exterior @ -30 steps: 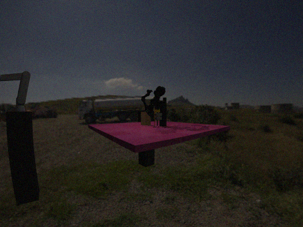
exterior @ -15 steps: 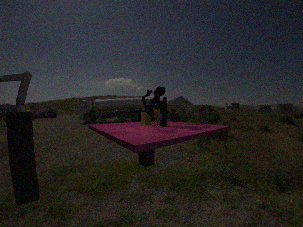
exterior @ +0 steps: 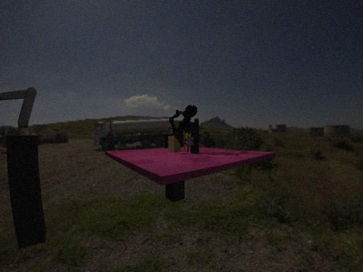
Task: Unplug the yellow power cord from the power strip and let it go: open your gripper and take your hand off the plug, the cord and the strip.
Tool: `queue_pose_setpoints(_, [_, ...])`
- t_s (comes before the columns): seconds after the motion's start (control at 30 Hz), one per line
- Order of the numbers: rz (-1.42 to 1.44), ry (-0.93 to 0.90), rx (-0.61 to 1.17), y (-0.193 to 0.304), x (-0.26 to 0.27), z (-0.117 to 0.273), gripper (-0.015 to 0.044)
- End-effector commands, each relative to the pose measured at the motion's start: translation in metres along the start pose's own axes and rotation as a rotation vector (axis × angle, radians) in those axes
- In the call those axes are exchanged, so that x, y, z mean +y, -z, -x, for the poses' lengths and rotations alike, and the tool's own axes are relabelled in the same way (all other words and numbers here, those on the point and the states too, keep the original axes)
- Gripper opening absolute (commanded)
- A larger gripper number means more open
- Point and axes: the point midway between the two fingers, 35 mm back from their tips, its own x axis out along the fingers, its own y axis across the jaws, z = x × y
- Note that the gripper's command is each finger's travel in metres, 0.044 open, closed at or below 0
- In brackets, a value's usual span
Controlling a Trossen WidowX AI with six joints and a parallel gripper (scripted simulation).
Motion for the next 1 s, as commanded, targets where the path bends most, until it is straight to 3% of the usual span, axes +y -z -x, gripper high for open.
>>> queue_pose_setpoints(0.0, [-0.002, -0.009, -0.057, -0.030, 0.000, 0.008, 0.0000])
queue_pose_setpoints(0.77, [-0.003, -0.012, -0.059, -0.066, -0.005, 0.015, 0.0000])
queue_pose_setpoints(0.97, [-0.003, -0.013, -0.057, -0.053, -0.002, 0.009, 0.0157])
